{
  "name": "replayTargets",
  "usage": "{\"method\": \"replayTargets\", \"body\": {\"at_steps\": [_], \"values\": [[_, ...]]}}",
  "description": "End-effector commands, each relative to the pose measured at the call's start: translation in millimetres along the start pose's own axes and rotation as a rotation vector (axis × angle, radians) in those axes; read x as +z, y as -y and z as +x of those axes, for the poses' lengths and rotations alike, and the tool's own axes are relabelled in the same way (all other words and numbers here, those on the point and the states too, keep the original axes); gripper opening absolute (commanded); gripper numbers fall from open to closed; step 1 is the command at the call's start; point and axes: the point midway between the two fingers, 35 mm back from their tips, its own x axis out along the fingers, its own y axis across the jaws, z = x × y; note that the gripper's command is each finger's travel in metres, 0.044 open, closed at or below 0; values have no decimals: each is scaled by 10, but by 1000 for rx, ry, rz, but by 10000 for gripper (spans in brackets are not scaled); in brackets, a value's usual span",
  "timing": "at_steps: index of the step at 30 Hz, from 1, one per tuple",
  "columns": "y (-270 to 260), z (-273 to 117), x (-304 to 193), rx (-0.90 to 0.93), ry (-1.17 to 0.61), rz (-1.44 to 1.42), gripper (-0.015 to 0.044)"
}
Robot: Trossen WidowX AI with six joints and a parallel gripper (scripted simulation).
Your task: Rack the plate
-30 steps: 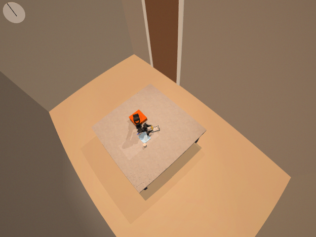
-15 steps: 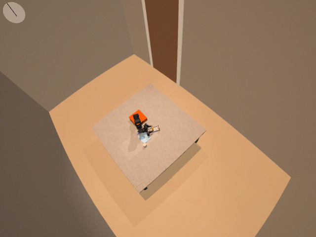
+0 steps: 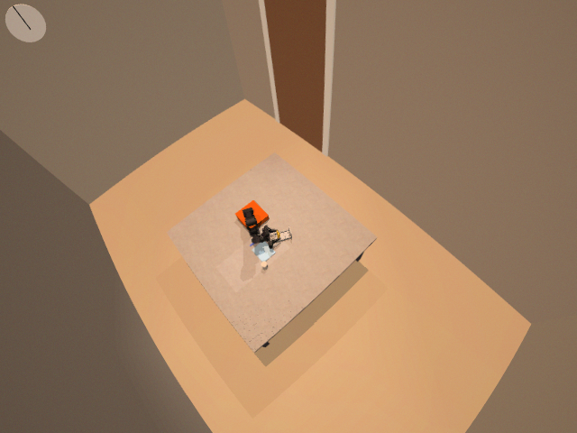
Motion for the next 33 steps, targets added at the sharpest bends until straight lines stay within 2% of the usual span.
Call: {"method": "replayTargets", "body": {"at_steps": [1,7,8,14,26,33], "values": [[0,0,0,0,0,0,236],[0,0,0,0,0,0,394],[0,0,0,0,0,0,400],[5,-1,16,0,1,0,400],[118,-89,1094,-8,31,-9,400],[225,-85,1156,-39,30,22,400]]}}
